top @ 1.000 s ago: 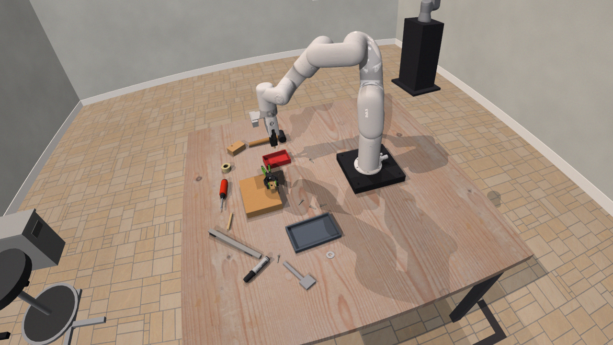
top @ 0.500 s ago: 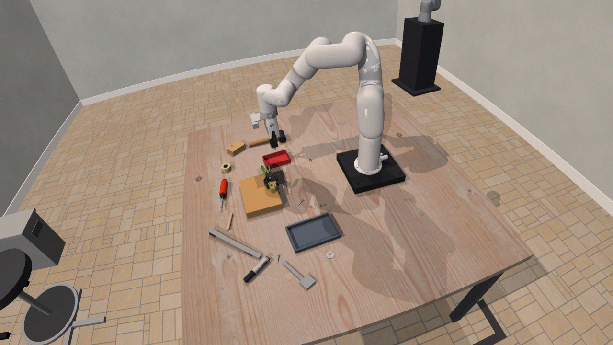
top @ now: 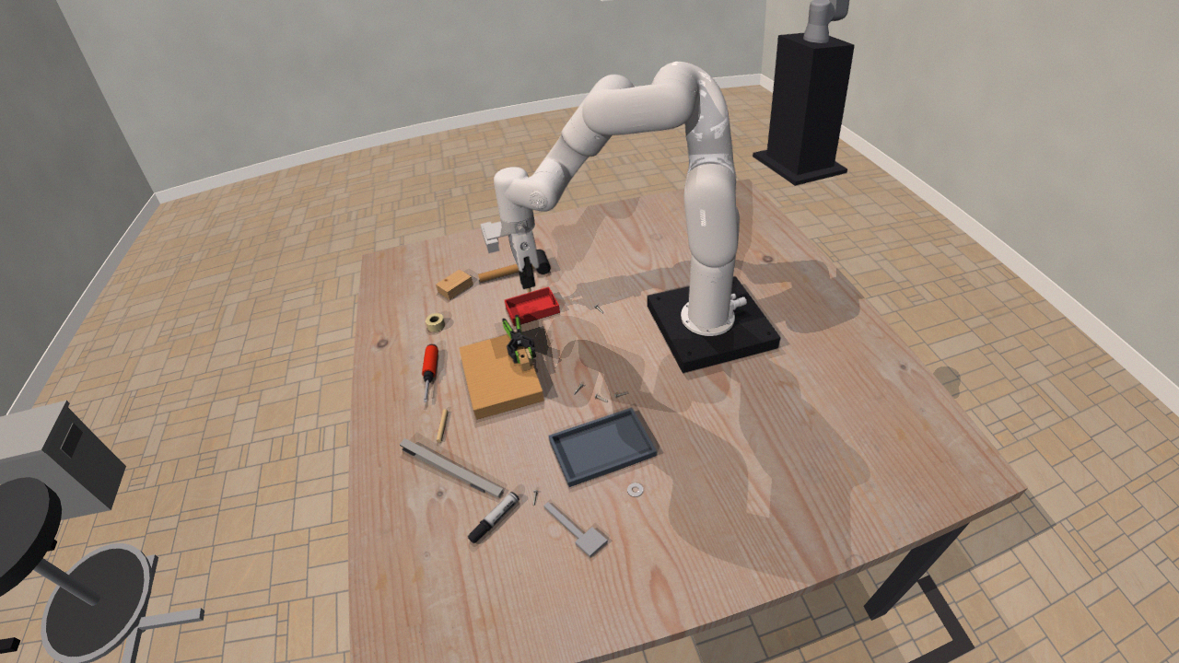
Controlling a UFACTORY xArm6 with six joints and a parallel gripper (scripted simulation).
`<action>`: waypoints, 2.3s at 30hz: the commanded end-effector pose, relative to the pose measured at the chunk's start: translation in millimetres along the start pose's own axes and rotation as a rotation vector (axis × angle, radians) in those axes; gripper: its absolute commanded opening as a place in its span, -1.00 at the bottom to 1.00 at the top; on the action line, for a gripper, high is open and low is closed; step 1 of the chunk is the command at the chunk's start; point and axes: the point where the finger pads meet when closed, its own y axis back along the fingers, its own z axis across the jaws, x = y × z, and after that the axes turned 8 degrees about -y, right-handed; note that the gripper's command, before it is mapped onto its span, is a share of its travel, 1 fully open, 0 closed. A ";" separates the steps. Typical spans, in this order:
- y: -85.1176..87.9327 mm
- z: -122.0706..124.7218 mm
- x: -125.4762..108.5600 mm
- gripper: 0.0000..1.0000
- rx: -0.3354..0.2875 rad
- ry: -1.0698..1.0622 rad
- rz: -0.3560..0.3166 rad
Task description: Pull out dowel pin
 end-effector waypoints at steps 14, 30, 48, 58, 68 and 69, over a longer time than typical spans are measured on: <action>-17.4 0.6 1.4 -1.00 -0.002 0.000 0.004; -34.1 0.6 1.4 -1.00 -0.002 0.000 0.004; -48.5 0.6 1.5 -1.00 -0.002 0.000 0.003; -53.5 0.6 1.5 -1.00 -0.001 0.000 0.003; -55.4 0.6 1.5 -1.00 -0.001 0.000 0.003; -55.5 0.6 1.5 -1.00 -0.001 0.000 0.003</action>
